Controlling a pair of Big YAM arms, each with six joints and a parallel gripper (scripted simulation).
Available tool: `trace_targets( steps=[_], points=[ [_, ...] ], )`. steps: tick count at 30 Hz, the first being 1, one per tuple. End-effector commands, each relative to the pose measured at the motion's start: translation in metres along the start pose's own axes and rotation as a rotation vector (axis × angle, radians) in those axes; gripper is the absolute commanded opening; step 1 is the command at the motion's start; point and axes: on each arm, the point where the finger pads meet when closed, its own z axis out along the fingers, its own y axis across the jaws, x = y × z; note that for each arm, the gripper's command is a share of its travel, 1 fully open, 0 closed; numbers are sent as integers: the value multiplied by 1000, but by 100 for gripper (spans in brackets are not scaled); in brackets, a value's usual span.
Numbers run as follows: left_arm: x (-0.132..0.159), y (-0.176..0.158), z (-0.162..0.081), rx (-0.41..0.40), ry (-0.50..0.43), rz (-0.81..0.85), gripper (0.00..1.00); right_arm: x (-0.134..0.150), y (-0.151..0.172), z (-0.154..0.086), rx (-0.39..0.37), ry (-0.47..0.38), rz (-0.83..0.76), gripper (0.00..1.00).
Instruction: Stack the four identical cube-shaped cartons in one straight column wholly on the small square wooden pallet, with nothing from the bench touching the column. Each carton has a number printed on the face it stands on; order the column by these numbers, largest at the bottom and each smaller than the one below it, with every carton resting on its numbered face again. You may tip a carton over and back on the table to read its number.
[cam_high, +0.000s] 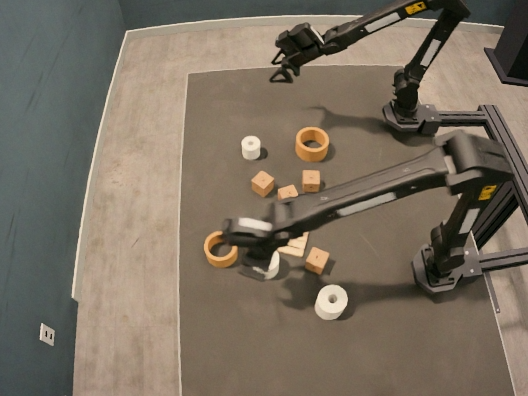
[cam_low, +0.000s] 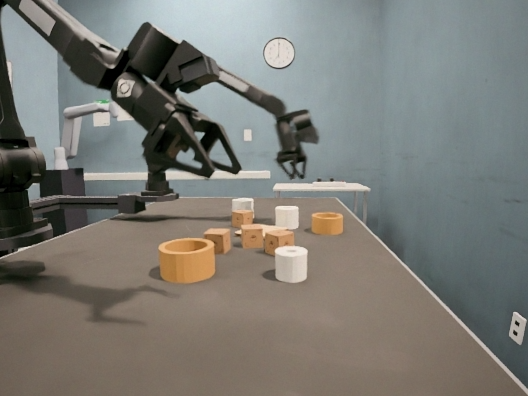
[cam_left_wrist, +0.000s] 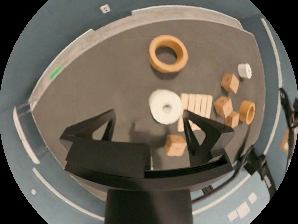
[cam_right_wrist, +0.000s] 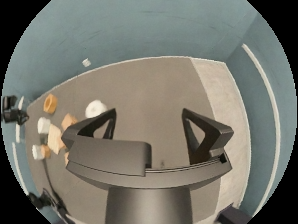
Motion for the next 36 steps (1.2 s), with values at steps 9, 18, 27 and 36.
trace_targets(
  steps=[9, 18, 27, 36],
  points=[
    [88, -57, -4, -61, -222, -52, 100, -27, 82, -39, -116, 83, -75, 100],
    [154, -87, 4, -87, -303, -60, 100, -39, 92, -48, -131, 72, -89, 100],
    [158, -94, 1, -102, -341, -36, 100, -39, 92, -48, -130, 72, -88, 100],
    [170, -85, 11, -114, -288, 7, 74, -23, 89, -43, -128, 93, -96, 100]
  ],
)
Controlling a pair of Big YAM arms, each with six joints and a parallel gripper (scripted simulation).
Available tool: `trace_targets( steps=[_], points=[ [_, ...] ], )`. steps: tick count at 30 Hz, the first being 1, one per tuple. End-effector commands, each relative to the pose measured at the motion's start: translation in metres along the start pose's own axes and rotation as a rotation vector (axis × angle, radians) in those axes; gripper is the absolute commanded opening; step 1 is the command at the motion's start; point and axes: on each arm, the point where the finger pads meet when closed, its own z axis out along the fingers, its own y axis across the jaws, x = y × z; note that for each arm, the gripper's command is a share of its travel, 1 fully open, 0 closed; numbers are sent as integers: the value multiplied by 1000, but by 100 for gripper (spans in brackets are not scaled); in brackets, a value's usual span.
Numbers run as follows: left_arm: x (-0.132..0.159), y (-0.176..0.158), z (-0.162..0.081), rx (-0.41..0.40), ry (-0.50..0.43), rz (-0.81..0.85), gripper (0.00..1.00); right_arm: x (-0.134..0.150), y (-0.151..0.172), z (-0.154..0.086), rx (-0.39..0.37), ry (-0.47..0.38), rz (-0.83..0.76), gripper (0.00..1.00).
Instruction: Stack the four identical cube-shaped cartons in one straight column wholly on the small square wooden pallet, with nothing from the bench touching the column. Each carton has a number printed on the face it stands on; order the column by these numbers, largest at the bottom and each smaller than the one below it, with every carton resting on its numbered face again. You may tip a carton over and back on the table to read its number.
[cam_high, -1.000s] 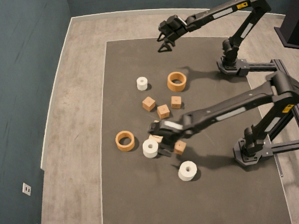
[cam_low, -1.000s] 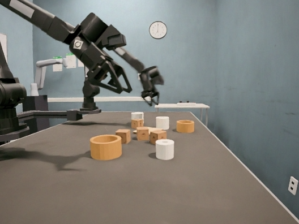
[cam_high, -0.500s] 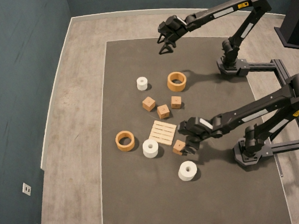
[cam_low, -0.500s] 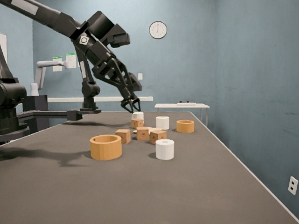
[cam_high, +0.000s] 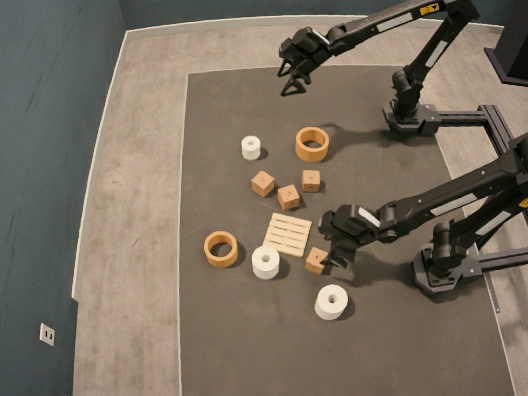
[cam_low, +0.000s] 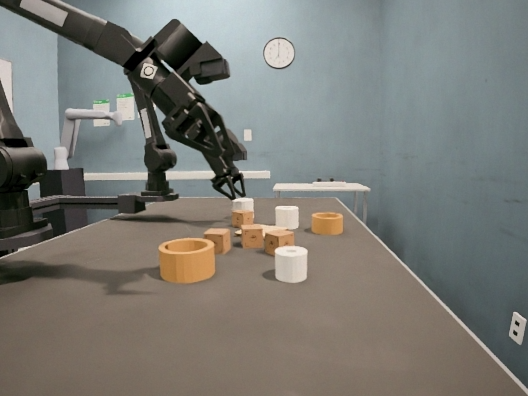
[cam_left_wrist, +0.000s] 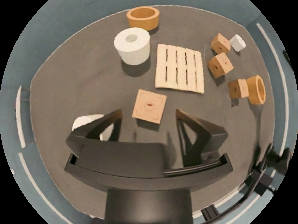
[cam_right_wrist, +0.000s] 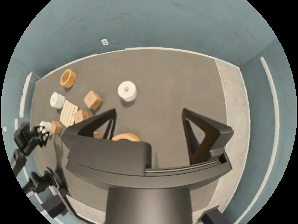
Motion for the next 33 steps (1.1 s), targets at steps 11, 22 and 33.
trace_targets(
  steps=[11, 22, 33],
  points=[
    [27, 11, 13, 122, 82, 230, 74, -25, 0, -7, 1, -41, 2, 100],
    [14, 7, 19, 142, 48, 218, 74, -25, 0, -7, 1, -41, 2, 100],
    [15, 3, 33, 143, 49, 223, 74, -25, 0, -7, 1, -41, 2, 100]
  ],
)
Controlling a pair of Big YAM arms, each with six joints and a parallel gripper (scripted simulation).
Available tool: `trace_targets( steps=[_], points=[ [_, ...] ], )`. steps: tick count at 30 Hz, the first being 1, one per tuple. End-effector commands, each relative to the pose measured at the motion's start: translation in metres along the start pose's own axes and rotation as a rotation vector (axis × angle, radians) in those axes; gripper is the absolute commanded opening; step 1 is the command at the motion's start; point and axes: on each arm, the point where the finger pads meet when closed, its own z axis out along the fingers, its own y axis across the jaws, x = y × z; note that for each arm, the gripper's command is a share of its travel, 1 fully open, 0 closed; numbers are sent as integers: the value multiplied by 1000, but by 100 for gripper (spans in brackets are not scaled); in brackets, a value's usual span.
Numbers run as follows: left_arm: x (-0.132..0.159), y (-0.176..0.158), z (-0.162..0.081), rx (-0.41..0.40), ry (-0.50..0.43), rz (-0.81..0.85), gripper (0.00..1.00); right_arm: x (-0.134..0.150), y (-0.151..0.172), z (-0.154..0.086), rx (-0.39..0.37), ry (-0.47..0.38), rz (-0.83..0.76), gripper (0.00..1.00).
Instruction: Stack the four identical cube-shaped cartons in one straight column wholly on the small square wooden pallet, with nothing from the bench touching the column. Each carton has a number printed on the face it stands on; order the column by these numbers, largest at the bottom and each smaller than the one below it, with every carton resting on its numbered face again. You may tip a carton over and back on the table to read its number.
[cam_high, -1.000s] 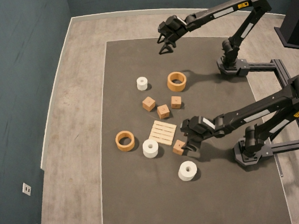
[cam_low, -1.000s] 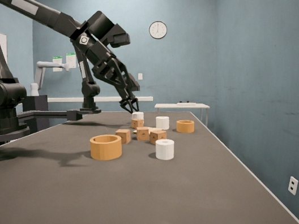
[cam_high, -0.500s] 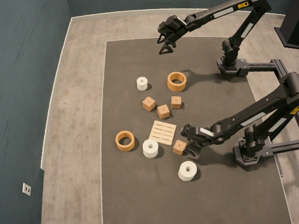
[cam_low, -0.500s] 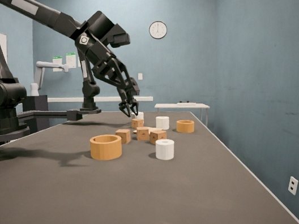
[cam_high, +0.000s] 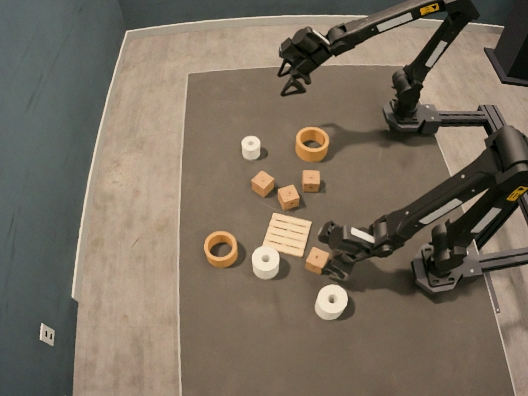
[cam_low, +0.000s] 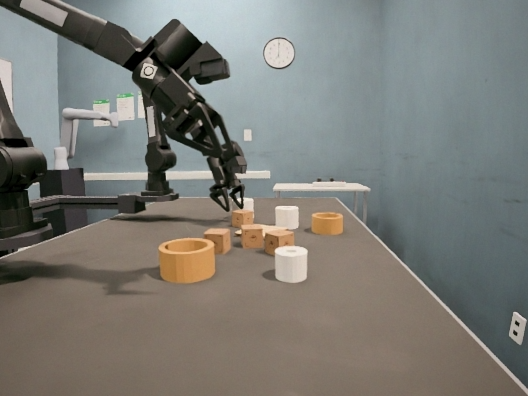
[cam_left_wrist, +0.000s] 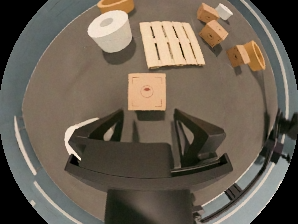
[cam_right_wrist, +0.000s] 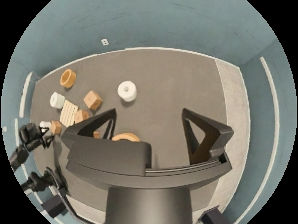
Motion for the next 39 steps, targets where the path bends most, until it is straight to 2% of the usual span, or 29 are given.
trace_targets(
  steps=[1, 33, 39],
  points=[
    [-23, 4, 8, -11, -43, 31, 74, -25, 0, -7, 1, -41, 2, 100],
    [-23, 4, 51, -10, -43, 20, 74, -25, 0, -7, 1, -41, 2, 100],
    [-24, 5, 52, -12, -45, 18, 74, -25, 0, -7, 1, -41, 2, 100]
  ],
)
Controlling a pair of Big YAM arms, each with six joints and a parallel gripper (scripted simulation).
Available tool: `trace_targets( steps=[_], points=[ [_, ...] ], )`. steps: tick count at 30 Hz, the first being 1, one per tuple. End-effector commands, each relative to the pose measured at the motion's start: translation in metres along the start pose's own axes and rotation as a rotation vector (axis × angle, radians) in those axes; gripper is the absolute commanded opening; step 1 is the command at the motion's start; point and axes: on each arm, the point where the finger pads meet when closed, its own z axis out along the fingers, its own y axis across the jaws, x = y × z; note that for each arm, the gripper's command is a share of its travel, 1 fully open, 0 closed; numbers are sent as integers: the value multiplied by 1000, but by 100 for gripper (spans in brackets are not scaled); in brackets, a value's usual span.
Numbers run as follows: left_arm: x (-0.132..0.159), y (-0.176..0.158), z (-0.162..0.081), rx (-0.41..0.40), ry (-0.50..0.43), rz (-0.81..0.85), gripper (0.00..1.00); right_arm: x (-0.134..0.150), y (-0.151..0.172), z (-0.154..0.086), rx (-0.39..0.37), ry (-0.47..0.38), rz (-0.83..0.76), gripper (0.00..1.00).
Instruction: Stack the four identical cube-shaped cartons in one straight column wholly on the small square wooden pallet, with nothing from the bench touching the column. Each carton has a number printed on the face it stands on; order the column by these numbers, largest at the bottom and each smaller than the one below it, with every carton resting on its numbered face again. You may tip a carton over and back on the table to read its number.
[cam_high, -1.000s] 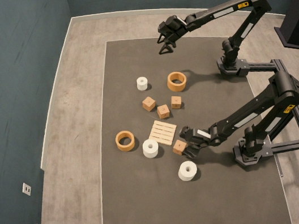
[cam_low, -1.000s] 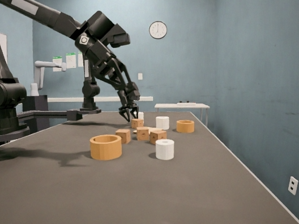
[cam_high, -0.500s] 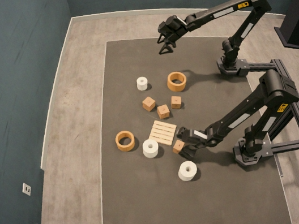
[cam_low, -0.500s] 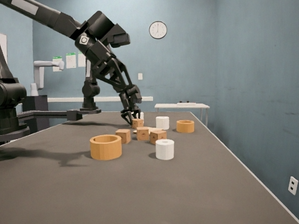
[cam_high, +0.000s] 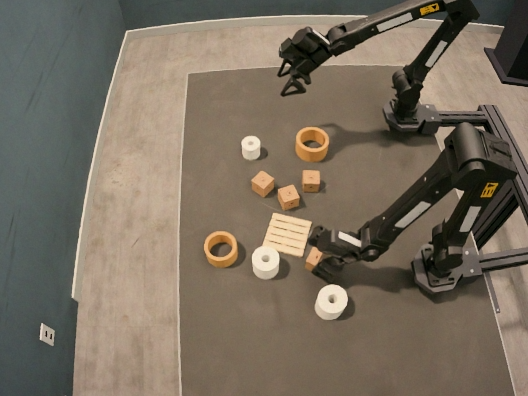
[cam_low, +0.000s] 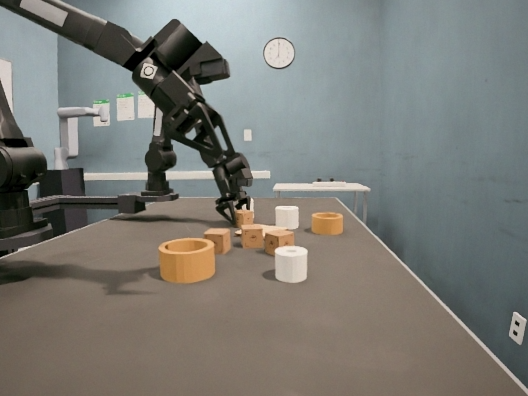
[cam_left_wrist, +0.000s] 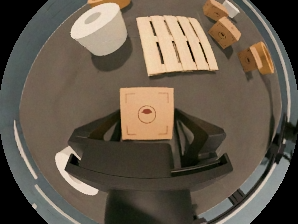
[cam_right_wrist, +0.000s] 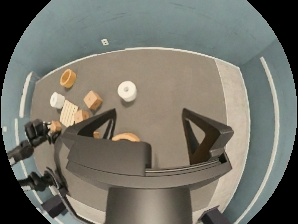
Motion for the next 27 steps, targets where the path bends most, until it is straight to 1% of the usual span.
trace_targets(
  steps=[1, 5, 6, 8, 9, 11, 12, 14, 15, 20, 22, 23, 25, 27],
  points=[
    [-22, 4, 4, -13, -46, 2, 74, -25, 0, -7, 1, -41, 2, 100],
    [-22, 4, 4, -13, -46, 2, 74, -25, 0, -7, 1, -41, 2, 100],
    [-22, 4, 4, -13, -46, 2, 66, -25, 0, -7, 1, -41, 2, 100],
    [-22, 4, 4, -13, -46, 2, 66, -25, 0, -7, 1, -41, 2, 100],
    [-14, 1, 0, -11, -39, 0, 62, -25, 0, -7, 1, -41, 2, 100],
    [-14, 1, 0, -11, -39, 0, 62, -25, 0, -7, 1, -41, 2, 100],
    [-14, 1, 0, -11, -39, 0, 58, -25, 0, -7, 1, -41, 2, 100],
    [-14, 2, -1, -12, -42, -1, 58, -25, 0, -7, 1, -41, 2, 100],
    [-14, 2, -1, -12, -42, -1, 54, -25, 0, -7, 1, -41, 2, 100],
    [-15, 2, -3, -14, -49, 0, 52, -25, 0, -7, 1, -41, 2, 100],
    [-15, 2, -3, -14, -49, 0, 49, -25, 0, -7, 1, -41, 2, 100],
    [-8, 2, -5, -15, -42, -7, 45, -25, 0, -7, 1, -41, 2, 100],
    [-15, 4, -5, -19, -54, -5, 45, -25, 0, -7, 1, -41, 2, 100],
    [-11, 3, -5, -17, -48, 5, 42, -25, 0, -7, 1, -41, 2, 100]
  ],
)
